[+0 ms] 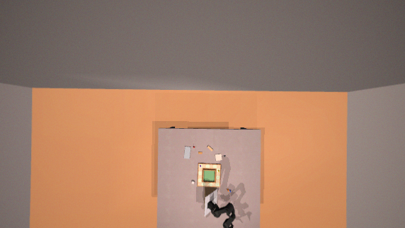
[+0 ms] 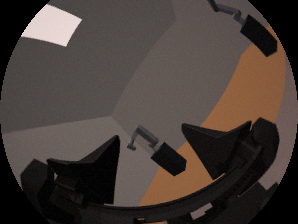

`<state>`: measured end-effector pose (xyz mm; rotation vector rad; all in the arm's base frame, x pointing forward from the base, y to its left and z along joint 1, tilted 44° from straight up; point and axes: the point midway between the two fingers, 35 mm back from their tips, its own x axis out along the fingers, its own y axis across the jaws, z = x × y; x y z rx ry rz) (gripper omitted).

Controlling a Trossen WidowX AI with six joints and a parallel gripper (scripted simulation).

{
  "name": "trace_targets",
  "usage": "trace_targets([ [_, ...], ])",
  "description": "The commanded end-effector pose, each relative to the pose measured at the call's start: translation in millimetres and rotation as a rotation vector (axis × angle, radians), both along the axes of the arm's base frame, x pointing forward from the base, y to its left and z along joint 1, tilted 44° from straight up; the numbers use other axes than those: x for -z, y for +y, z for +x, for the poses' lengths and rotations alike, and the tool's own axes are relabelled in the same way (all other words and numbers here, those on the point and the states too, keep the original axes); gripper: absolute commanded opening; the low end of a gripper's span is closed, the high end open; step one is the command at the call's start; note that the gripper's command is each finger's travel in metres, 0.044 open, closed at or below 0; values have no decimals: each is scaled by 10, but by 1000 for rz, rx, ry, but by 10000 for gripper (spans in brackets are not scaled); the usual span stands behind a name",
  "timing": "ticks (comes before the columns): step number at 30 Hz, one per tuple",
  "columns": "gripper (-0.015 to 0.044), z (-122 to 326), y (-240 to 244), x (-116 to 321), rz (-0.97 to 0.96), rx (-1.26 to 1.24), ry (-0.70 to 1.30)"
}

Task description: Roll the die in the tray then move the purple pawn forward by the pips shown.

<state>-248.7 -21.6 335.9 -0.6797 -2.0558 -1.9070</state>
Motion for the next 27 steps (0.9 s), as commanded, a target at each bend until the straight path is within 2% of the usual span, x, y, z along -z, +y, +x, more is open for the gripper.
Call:
trace_targets([
  [1,374,-2,-8,1,1,-3,-1],
  [5,275,-35,-199,18,21,-67,-27],
  [16,275,89,-1375,147,173,-448,-152],
  [27,275,856,-2532,342,395,-864,-224],
])
